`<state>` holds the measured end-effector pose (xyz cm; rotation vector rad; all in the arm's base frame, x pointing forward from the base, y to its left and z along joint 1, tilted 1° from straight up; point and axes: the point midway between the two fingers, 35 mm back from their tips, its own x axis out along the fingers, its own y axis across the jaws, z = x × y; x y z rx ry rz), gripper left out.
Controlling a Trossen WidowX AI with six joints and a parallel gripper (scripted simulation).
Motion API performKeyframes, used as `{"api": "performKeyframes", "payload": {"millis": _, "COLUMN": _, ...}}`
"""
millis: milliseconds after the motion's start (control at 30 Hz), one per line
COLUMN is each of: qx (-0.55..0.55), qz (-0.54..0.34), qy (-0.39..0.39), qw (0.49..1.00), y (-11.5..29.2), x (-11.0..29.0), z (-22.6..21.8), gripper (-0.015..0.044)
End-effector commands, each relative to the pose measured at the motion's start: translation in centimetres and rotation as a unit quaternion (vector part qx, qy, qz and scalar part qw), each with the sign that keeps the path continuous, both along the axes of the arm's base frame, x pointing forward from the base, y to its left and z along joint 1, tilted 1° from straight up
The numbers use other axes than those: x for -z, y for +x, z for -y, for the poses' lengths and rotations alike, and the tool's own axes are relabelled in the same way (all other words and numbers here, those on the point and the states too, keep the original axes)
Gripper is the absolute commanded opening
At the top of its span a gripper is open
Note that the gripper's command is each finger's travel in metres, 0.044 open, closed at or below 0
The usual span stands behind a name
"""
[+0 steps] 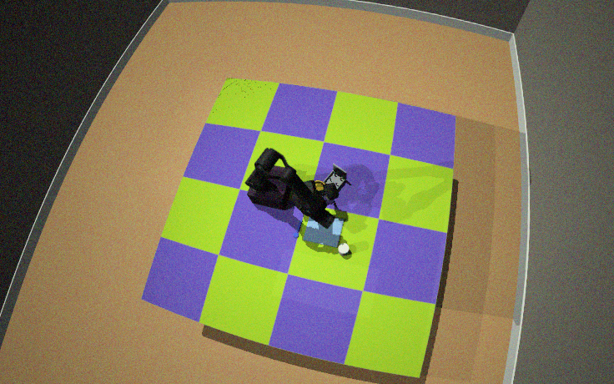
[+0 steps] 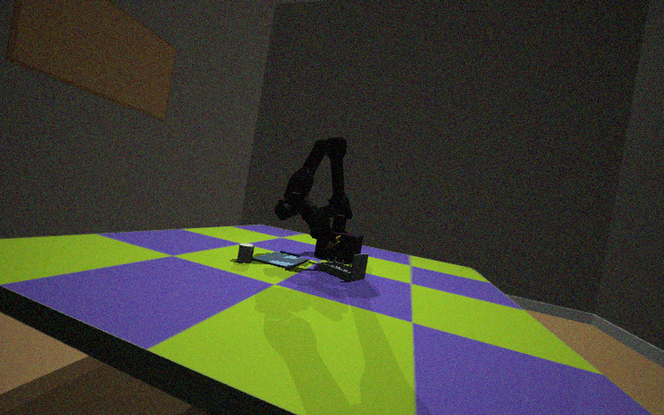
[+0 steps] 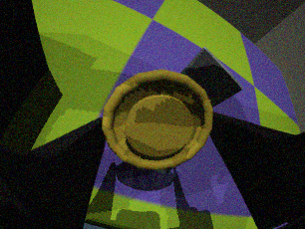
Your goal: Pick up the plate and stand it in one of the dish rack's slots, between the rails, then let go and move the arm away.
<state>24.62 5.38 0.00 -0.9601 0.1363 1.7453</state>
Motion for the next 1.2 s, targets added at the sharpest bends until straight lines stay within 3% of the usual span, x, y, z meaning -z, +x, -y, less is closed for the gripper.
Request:
{"api": "performKeyframes", "payload": {"millis": 0, "qx": 0.042, "qz": -0.017, "qy": 0.046, "qw": 0.998, "y": -0.1, "x": 0.7, "z": 0.0, "gripper": 0.0}}
{"api": "performKeyframes", "payload": {"millis": 633, "qx": 0.258, "qz": -0.068, "qy": 0.263, "qw": 0.927, "y": -0.2, "x": 2.6, "z": 1.5, "gripper": 0.0}}
{"api": "performKeyframes", "payload": {"millis": 1167, "qx": 0.265, "qz": -0.069, "qy": 0.268, "qw": 0.924, "y": 0.0, "x": 2.7, "z": 1.0, "gripper": 0.0}}
